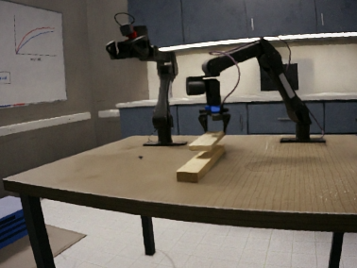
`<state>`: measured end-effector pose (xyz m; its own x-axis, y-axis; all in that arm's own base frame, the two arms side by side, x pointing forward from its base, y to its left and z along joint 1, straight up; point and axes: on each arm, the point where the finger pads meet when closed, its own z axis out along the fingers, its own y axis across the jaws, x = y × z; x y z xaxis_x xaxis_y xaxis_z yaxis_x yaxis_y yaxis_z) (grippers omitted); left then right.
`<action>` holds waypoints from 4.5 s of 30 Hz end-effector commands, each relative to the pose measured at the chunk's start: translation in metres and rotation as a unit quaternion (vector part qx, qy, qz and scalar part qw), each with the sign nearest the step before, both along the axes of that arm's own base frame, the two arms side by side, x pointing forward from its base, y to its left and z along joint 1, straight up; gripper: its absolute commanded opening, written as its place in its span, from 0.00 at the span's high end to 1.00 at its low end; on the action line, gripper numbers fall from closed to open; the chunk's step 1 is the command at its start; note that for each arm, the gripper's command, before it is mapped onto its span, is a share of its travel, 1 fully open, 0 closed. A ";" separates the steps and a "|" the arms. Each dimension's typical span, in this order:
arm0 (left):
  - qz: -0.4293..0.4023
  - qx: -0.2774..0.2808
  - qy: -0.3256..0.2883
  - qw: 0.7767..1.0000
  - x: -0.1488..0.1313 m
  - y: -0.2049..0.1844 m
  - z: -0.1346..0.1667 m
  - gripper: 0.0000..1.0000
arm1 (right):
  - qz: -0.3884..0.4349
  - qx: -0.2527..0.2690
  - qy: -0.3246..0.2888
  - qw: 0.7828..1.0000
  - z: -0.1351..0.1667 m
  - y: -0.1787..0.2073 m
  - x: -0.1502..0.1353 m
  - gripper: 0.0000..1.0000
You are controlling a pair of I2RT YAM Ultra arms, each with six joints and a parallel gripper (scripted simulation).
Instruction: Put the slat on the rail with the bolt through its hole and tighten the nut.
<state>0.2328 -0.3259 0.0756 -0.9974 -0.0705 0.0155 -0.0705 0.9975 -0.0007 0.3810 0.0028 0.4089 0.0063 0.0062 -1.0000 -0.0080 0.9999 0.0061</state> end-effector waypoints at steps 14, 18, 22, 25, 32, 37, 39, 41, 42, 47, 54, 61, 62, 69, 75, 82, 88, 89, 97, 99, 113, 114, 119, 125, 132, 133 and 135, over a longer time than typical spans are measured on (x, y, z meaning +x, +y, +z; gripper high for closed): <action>0.013 -0.001 -0.014 1.000 0.007 0.000 0.011 0.28 | -0.004 -0.003 -0.003 1.000 0.003 -0.002 0.000 0.00; 0.013 -0.004 -0.011 1.000 0.006 -0.001 0.007 0.28 | -0.004 -0.003 -0.003 1.000 0.003 -0.002 0.000 0.00; 0.013 -0.004 -0.011 1.000 0.007 -0.001 0.005 0.28 | -0.004 -0.003 -0.003 1.000 0.003 -0.002 0.000 0.00; 0.013 -0.004 -0.011 1.000 0.007 -0.001 0.001 0.28 | -0.004 -0.003 -0.003 1.000 0.003 -0.002 0.000 0.00; 0.013 -0.004 -0.011 1.000 0.007 -0.001 -0.009 0.28 | -0.004 -0.003 -0.003 1.000 0.003 -0.002 0.000 0.00; 0.013 -0.001 -0.009 1.000 0.006 -0.001 -0.014 0.28 | -0.004 -0.003 -0.003 1.000 0.003 -0.002 0.000 0.00; 0.013 -0.001 -0.009 1.000 0.006 -0.001 -0.014 0.28 | -0.004 -0.003 -0.003 1.000 0.003 -0.002 0.000 0.00; 0.013 -0.005 -0.012 1.000 0.008 -0.003 -0.011 0.28 | -0.004 -0.003 -0.003 1.000 0.003 -0.002 0.000 0.00; 0.013 -0.005 -0.012 1.000 0.008 -0.003 -0.011 0.28 | -0.004 -0.003 -0.003 1.000 0.003 -0.002 0.000 0.00; 0.013 -0.005 -0.012 1.000 0.008 -0.003 -0.011 0.28 | -0.004 -0.003 -0.003 1.000 0.003 -0.002 0.000 0.00; 0.011 -0.004 -0.011 1.000 0.006 -0.001 -0.008 0.28 | -0.004 -0.003 -0.003 1.000 0.003 -0.002 0.000 0.00; 0.011 -0.004 -0.011 1.000 0.007 -0.001 -0.011 0.28 | -0.004 -0.003 -0.003 1.000 0.003 -0.002 0.000 0.00; 0.011 -0.004 -0.011 1.000 0.007 -0.001 -0.012 0.28 | -0.004 -0.003 -0.003 1.000 0.003 -0.002 0.000 0.00; 0.011 -0.004 -0.011 1.000 0.007 -0.001 -0.016 0.28 | -0.004 -0.003 -0.003 1.000 0.003 -0.002 0.000 0.00; 0.011 -0.004 -0.011 1.000 0.007 -0.001 -0.019 0.28 | -0.004 -0.003 -0.003 1.000 0.003 -0.002 0.000 0.00; 0.011 -0.004 -0.011 1.000 0.007 -0.001 -0.024 0.28 | -0.004 -0.003 -0.003 1.000 0.003 -0.002 0.000 0.00; 0.012 -0.004 -0.011 1.000 0.007 -0.001 -0.028 0.28 | -0.004 -0.003 -0.003 1.000 0.003 -0.002 0.000 0.00; 0.012 -0.004 -0.011 1.000 0.007 -0.001 -0.028 0.28 | -0.004 -0.003 -0.003 1.000 0.003 -0.002 0.000 0.00; 0.012 -0.004 -0.011 1.000 0.007 -0.001 -0.033 0.28 | -0.004 -0.003 -0.003 1.000 0.003 -0.002 0.000 0.00; 0.012 -0.004 -0.011 1.000 0.007 -0.001 -0.034 0.28 | -0.004 -0.003 -0.003 1.000 0.003 -0.002 0.000 0.00; 0.013 -0.001 -0.009 1.000 0.006 0.000 -0.041 0.28 | -0.004 -0.003 -0.003 1.000 0.003 -0.002 0.000 0.00; 0.013 -0.001 -0.009 1.000 0.006 0.000 -0.041 0.28 | -0.004 -0.003 -0.003 1.000 0.003 -0.002 0.000 0.00; 0.012 -0.002 -0.010 1.000 0.006 -0.001 -0.041 0.28 | -0.004 -0.003 -0.003 1.000 0.003 -0.002 0.000 0.00; 0.011 -0.004 -0.011 1.000 0.007 -0.001 -0.035 0.28 | -0.004 -0.003 -0.003 1.000 0.003 -0.002 0.000 0.00; 0.012 -0.004 -0.011 1.000 0.006 -0.002 -0.026 0.28 | -0.004 -0.003 -0.003 1.000 0.003 -0.002 0.000 0.00; 0.012 -0.004 -0.011 1.000 0.006 -0.002 -0.025 0.28 | -0.004 -0.003 -0.003 1.000 0.003 -0.002 0.000 0.00; 0.013 -0.004 -0.011 1.000 0.006 -0.002 -0.022 0.28 | -0.004 -0.003 -0.003 1.000 0.003 -0.002 0.000 0.00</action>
